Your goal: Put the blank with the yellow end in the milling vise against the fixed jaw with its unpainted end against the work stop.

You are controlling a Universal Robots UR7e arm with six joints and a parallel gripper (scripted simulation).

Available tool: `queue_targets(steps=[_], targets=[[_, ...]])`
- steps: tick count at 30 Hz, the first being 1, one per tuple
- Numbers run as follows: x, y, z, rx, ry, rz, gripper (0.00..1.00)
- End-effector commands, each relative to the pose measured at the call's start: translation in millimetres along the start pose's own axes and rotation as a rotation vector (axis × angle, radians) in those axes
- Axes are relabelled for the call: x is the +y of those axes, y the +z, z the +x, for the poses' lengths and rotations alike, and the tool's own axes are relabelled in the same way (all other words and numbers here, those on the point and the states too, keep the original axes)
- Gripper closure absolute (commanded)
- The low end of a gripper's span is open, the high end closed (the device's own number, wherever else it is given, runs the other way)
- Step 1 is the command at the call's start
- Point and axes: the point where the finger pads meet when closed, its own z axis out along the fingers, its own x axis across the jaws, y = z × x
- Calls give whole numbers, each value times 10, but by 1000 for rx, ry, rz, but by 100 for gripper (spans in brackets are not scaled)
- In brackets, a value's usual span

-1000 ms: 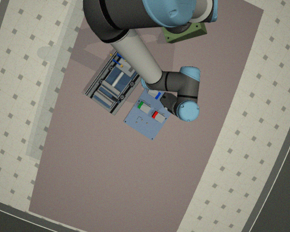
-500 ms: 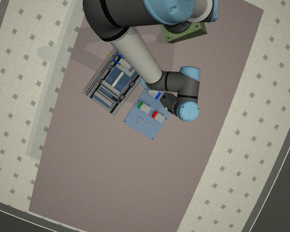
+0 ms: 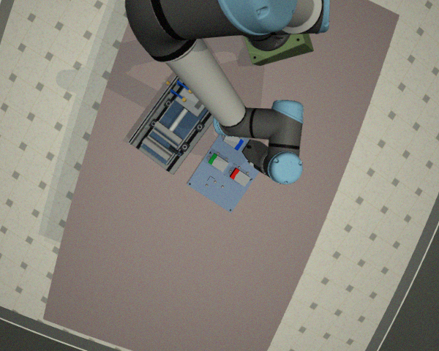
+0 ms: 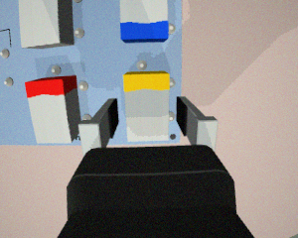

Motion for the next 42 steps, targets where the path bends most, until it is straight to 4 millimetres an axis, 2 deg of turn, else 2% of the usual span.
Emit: queue_targets(steps=[1, 38, 42], targets=[[2, -5, -3, -1, 0, -1, 0], [2, 95, -3, -1, 0, -1, 0], [2, 154, -3, -1, 0, -1, 0]])
